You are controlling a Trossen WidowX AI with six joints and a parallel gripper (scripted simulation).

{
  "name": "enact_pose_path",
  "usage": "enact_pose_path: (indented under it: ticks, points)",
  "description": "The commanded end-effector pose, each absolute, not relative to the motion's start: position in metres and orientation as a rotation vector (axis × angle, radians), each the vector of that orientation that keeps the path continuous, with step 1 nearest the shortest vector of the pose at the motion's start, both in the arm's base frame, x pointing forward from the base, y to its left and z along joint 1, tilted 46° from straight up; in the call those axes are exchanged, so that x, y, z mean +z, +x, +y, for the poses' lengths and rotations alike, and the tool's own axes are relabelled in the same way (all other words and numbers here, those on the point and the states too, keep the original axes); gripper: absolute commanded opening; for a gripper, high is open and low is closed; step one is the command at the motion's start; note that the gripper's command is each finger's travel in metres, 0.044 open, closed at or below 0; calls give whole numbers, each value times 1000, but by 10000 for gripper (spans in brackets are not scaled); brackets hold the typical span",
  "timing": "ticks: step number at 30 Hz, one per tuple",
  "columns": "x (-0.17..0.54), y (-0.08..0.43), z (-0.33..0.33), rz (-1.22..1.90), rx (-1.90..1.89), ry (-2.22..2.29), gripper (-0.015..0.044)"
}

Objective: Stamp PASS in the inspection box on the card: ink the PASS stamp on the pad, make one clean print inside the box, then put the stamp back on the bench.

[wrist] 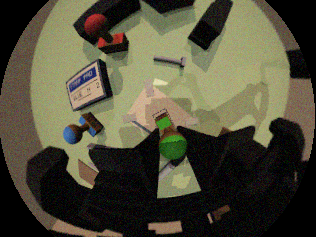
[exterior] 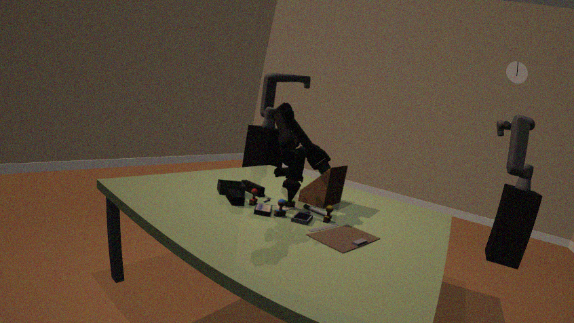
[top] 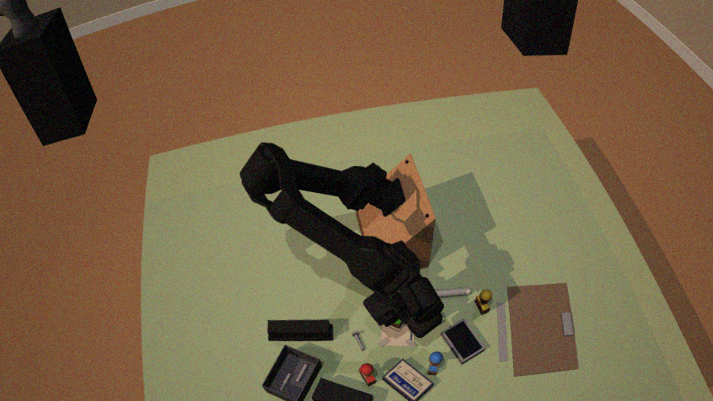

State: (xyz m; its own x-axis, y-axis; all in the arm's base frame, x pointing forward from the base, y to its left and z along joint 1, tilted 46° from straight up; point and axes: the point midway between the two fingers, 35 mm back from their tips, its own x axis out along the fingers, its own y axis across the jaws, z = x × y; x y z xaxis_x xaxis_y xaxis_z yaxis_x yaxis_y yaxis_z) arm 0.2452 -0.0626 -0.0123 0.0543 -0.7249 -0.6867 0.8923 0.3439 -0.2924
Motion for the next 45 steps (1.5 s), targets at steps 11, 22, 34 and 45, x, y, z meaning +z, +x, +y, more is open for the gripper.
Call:
enact_pose_path:
  ticks: [11, 22, 34, 45]
  points:
    - [-5, 247, -55, 869, -1246, 240, 0]
    - [6, 247, -43, 871, -1244, 242, 0]
    - [19, 246, -29, 871, -1244, 242, 0]
    - [32, 244, -17, 870, -1245, 241, 0]
